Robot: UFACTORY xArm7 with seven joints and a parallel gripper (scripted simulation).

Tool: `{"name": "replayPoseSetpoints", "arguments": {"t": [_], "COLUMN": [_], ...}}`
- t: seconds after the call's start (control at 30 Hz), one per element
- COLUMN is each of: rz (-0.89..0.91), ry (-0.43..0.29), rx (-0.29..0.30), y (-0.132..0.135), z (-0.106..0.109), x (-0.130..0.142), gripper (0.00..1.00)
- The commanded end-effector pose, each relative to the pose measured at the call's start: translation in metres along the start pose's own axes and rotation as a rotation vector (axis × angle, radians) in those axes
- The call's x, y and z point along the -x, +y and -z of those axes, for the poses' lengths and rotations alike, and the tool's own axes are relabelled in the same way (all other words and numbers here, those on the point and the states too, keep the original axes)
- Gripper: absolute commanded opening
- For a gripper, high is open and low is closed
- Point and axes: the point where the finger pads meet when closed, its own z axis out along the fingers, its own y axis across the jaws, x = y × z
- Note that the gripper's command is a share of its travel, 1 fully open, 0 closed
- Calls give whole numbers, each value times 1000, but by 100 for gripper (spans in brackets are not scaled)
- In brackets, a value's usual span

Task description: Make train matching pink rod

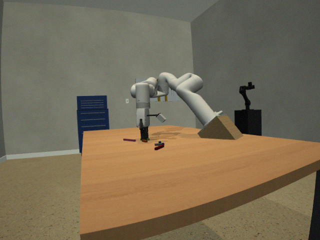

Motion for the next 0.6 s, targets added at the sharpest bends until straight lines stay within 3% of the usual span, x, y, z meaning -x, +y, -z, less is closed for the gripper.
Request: {"name": "replayPoseSetpoints", "arguments": {"t": [0.0,0.53,0.57], "rz": [1,1,1], "ry": [-2,-2,-2], "rx": [2,2,2], "y": [1,1,1], "z": [1,1,1], "x": [1,1,1], "gripper": [24,24,4]}}
